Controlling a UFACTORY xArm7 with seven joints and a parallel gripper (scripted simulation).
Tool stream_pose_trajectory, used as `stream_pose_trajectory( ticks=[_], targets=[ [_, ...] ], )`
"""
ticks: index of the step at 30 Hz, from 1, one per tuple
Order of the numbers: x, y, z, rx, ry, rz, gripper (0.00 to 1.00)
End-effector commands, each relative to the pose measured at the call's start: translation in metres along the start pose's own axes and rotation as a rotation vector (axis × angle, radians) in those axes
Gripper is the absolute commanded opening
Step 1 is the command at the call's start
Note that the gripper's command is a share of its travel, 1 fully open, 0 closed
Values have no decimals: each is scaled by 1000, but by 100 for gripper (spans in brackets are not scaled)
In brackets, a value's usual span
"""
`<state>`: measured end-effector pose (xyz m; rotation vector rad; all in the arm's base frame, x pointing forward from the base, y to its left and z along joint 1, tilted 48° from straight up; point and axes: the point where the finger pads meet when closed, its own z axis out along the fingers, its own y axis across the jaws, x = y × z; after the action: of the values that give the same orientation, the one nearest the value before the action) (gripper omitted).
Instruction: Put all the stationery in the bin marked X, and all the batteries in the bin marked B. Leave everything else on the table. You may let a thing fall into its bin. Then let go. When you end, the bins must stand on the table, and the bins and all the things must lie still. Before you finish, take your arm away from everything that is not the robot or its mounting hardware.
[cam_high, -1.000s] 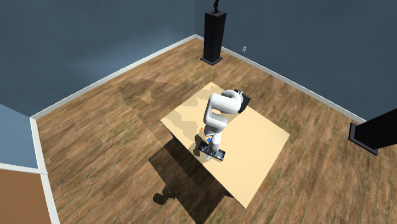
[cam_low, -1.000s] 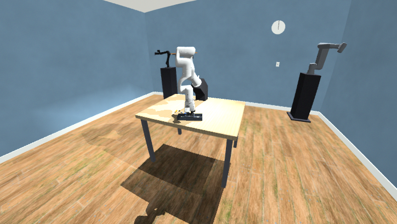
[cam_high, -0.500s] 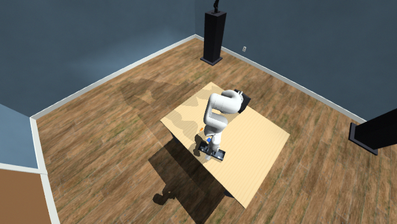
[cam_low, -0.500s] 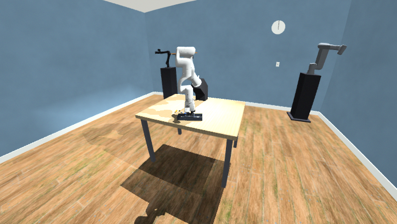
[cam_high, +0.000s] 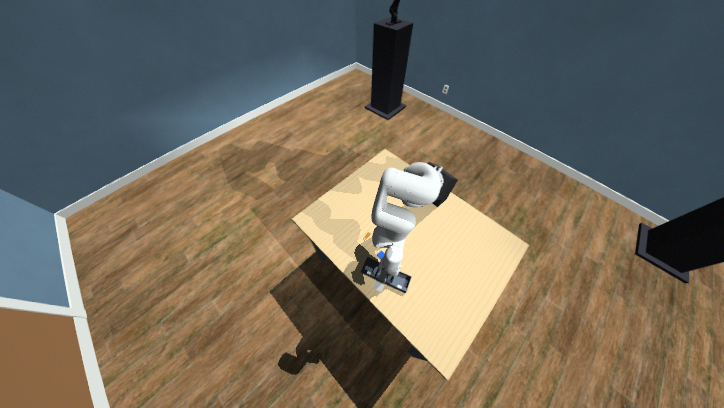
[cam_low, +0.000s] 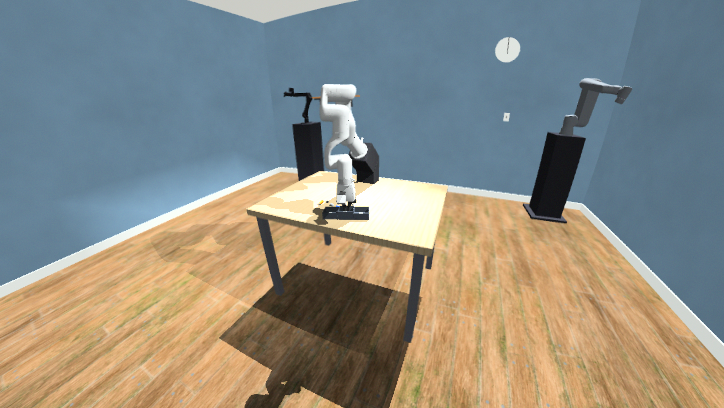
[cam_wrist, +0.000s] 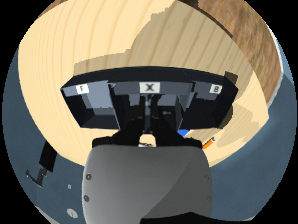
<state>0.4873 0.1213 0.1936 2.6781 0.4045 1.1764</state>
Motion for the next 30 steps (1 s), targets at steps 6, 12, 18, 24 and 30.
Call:
stream_pose_trajectory(
  ticks=[6,12,18,24,30],
  targets=[
    [1,0,-14,1,0,-1,7],
    [1,0,-22,1,0,-1,7],
    [1,0,-25,1,0,-1,7],
    [1,0,-49,1,1,-1,7],
    [1,0,-55,1,1,-1,7]
  ],
)
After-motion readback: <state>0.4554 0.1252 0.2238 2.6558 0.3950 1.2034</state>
